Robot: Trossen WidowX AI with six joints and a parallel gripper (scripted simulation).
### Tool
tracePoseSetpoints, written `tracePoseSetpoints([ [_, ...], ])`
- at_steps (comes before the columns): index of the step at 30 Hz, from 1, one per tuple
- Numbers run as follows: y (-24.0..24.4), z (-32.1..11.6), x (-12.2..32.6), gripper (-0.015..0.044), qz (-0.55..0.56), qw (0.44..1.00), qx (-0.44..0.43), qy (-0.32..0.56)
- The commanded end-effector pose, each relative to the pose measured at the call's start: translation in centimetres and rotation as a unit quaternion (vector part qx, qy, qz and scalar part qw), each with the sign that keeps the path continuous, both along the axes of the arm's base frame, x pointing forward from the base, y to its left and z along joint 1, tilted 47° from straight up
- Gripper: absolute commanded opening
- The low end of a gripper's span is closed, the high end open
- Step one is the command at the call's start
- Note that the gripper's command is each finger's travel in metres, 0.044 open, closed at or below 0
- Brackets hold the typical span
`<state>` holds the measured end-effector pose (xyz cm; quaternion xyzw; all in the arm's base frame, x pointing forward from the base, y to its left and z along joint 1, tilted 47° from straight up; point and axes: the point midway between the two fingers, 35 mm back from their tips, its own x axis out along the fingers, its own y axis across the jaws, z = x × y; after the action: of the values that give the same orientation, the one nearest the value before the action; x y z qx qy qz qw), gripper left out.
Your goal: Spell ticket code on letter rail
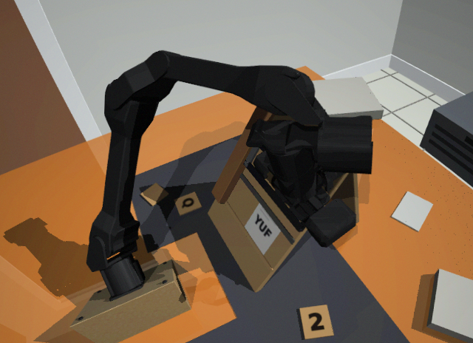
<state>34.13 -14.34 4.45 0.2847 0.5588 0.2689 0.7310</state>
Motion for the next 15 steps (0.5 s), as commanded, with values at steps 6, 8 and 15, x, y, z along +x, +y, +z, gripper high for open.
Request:
tracePoseSetpoints([
  [6, 0.24, 0.27, 0.05, 0.0000, -0.003, 1.000, 0.001, 0.000],
  [8, 0.29, 0.32, 0.05, 0.0000, -0.003, 1.000, 0.001, 0.000],
  [15, 0.45, 0.48, 0.06, 0.0000, -0.003, 1.000, 0.001, 0.000],
])
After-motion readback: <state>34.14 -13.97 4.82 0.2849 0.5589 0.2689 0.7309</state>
